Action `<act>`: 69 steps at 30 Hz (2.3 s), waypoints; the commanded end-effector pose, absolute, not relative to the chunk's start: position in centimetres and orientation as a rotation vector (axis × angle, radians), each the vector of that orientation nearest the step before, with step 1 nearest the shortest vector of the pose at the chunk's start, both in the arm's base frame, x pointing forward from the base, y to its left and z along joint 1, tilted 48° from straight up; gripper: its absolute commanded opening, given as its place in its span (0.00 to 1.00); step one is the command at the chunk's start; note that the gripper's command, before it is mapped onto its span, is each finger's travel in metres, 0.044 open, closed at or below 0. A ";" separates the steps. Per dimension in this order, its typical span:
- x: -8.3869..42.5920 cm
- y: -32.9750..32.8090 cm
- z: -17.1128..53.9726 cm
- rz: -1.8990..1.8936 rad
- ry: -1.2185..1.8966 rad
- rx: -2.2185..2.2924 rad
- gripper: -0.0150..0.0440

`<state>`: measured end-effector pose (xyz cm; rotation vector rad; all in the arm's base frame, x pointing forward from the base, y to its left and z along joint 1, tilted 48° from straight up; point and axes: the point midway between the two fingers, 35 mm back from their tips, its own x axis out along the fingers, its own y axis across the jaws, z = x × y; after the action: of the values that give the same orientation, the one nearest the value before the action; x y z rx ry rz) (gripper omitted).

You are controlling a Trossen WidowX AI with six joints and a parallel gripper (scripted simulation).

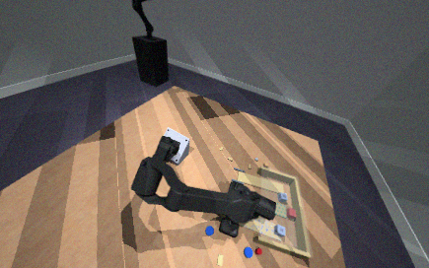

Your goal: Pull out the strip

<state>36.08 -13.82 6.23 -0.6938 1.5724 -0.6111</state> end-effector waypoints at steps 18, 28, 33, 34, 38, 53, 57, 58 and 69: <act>32.7 -14.2 6.4 -0.612 1.585 -0.699 0.25; 31.1 -14.3 6.6 -0.612 1.585 -0.699 0.25; 30.3 -14.3 6.7 -0.612 1.586 -0.699 0.25; 30.2 -14.3 6.7 -0.612 1.586 -0.699 0.25; 29.6 -14.3 6.8 -0.612 1.586 -0.699 0.25; 27.3 -14.4 7.1 -0.612 1.587 -0.700 0.25; 26.6 -14.4 7.2 -0.612 1.588 -0.700 0.25; 26.5 -14.4 7.2 -0.612 1.588 -0.700 0.25; 24.8 -14.4 7.5 -0.612 1.588 -0.700 0.25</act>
<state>25.70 -14.10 7.66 -0.6994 1.5704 -0.6058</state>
